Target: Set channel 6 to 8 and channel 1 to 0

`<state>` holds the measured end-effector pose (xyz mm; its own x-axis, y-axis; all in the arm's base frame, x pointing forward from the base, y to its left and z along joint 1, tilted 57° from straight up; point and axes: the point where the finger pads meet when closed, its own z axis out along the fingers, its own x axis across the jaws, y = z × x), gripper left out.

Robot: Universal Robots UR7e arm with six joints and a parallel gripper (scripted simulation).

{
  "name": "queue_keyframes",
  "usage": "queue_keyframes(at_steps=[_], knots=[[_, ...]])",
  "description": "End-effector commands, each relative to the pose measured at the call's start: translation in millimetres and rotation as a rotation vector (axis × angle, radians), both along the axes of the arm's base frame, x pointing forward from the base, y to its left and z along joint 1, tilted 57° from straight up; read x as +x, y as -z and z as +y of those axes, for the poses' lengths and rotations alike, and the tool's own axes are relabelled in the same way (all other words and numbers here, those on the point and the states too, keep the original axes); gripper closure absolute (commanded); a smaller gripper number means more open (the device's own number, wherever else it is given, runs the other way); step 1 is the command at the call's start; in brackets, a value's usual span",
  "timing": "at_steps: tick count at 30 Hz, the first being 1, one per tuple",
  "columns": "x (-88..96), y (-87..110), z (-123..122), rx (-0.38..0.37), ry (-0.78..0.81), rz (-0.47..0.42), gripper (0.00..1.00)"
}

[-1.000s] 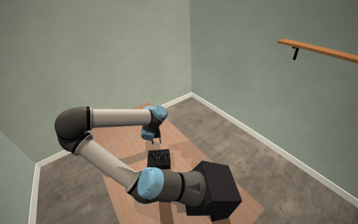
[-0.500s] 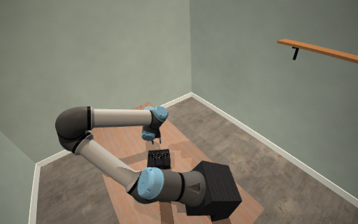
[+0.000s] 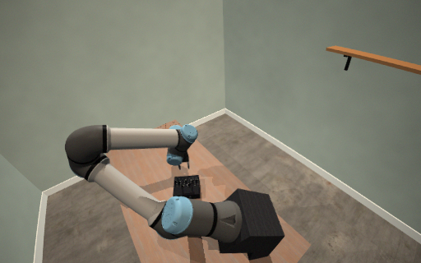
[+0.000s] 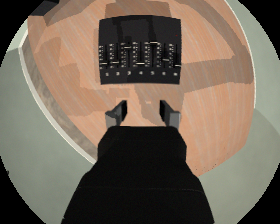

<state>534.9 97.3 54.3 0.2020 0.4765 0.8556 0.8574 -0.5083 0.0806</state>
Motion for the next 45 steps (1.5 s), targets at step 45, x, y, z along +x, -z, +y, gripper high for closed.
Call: queue_keyframes(at_steps=[45], knots=[[-7.4, -1.6, -5.8, -0.031, -0.039, -0.024, 0.00]])
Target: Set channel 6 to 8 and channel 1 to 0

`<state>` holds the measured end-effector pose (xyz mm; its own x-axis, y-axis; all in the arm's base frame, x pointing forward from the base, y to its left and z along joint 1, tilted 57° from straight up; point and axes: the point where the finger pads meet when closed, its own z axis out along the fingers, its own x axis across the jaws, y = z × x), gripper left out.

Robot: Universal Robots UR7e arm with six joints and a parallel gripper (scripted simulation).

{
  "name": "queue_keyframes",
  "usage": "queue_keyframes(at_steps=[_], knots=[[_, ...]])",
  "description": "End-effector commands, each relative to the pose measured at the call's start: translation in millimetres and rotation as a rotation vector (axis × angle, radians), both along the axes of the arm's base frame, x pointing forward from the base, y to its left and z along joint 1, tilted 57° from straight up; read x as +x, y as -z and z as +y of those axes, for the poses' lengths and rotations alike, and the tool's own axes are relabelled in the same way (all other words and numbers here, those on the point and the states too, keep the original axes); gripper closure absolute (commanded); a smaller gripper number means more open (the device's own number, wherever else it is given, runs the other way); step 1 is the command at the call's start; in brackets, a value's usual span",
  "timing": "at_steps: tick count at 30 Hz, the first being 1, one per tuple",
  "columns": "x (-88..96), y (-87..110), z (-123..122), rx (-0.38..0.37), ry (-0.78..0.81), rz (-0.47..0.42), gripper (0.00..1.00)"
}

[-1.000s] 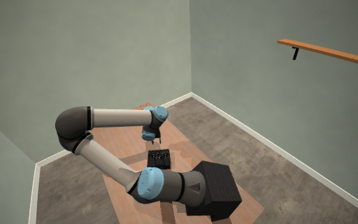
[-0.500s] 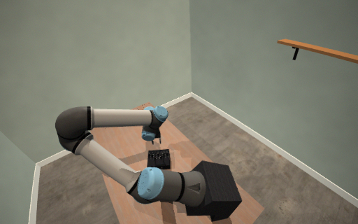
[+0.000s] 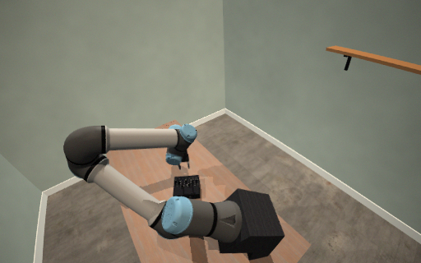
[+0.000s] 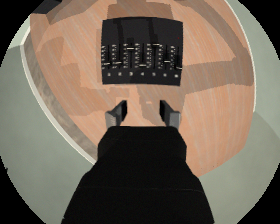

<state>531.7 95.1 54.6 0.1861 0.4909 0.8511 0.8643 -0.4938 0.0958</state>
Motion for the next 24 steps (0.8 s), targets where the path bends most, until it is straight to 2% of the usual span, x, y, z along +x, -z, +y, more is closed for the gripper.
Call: queue_keyframes(at_steps=[1, 7, 21, 24], knots=[[-6.2, -1.7, -4.8, -0.025, -0.034, -0.020, 0.00], [-17.0, -4.1, -10.3, -0.059, -0.087, -0.051, 0.00], [-76.8, -23.8, -21.9, -0.159, -0.343, -0.211, 0.00], [-80.7, -25.4, -21.9, -0.163, -0.358, -0.222, 0.00]])
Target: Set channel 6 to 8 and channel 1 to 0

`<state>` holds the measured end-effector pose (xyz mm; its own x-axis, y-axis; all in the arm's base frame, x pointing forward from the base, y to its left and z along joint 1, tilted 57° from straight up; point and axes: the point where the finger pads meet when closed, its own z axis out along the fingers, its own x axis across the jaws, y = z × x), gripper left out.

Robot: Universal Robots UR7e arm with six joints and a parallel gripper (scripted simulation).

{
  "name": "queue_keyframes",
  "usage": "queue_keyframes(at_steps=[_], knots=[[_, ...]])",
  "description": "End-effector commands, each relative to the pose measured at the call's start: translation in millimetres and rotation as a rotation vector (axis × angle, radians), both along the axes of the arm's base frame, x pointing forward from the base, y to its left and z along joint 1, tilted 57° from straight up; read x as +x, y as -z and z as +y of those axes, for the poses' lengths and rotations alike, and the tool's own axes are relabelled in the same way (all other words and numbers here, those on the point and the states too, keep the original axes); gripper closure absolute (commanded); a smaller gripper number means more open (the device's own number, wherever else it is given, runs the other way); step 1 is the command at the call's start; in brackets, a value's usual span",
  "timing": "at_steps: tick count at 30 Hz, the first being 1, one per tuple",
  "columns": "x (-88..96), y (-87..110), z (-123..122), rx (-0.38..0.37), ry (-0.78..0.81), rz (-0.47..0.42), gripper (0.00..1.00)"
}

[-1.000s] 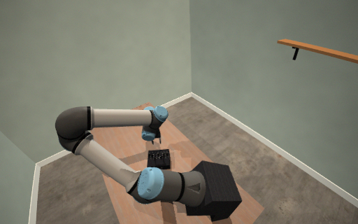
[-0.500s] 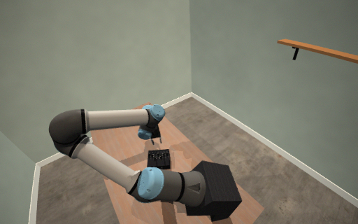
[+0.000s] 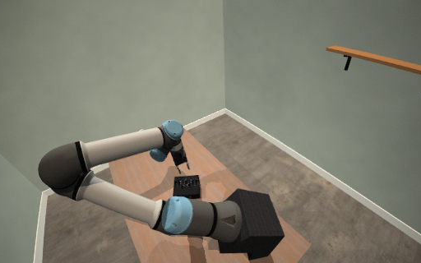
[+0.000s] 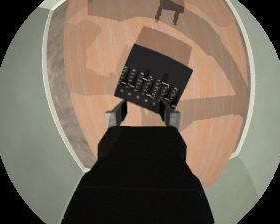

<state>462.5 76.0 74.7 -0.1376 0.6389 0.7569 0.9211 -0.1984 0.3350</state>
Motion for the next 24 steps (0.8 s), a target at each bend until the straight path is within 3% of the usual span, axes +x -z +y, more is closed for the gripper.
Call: queue_keyframes(at_steps=[1, 9, 24], knots=[[-15.2, -6.8, -2.7, 0.003, -0.090, -0.027, 0.00], [-32.5, -14.6, -1.4, -0.006, -0.159, -0.074, 0.00], [-34.0, -15.4, -1.2, -0.007, -0.165, -0.078, 0.00]])
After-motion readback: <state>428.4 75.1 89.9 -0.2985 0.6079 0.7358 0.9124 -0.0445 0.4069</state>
